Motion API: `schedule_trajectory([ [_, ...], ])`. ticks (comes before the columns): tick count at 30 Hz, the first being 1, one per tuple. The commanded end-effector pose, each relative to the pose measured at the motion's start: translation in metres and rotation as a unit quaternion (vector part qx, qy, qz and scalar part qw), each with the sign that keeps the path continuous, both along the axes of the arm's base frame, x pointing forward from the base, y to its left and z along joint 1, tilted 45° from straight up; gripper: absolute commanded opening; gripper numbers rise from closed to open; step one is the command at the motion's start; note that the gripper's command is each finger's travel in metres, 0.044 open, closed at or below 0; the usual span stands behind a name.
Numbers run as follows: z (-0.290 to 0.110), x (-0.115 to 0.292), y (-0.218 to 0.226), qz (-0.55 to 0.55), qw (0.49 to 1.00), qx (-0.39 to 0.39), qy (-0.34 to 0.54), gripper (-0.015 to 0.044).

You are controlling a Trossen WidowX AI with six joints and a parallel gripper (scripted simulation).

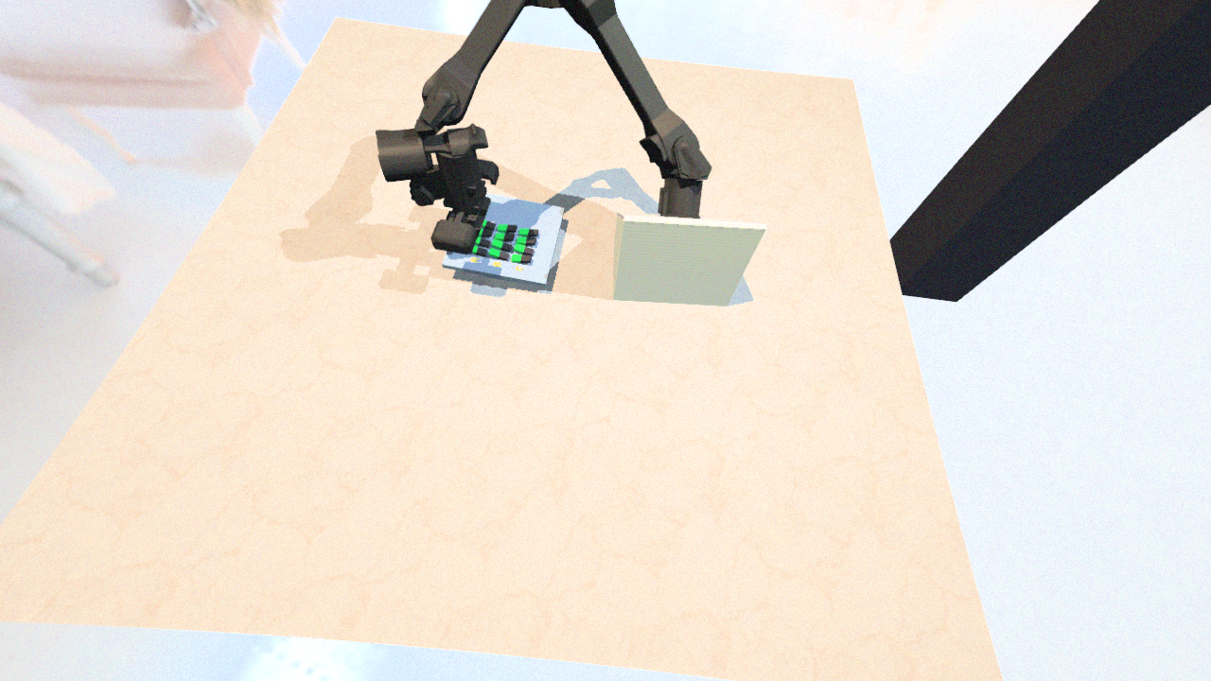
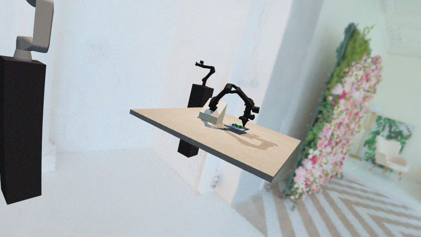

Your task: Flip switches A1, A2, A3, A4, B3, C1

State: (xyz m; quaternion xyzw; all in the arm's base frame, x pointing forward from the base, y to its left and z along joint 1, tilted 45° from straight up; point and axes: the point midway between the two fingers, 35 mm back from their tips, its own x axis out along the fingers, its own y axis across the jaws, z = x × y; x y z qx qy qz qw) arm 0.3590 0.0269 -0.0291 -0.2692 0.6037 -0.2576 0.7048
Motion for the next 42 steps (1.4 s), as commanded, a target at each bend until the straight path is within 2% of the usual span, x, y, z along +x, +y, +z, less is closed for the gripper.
schedule_trajectory([
  [1,0.0003,0.0004,-0.0006,0.002,1.0,-0.003,0.0,0.0],
  [42,-0.0033,0.0012,-0.0042,0.002,1.0,-0.003,0.0,0.0],
])
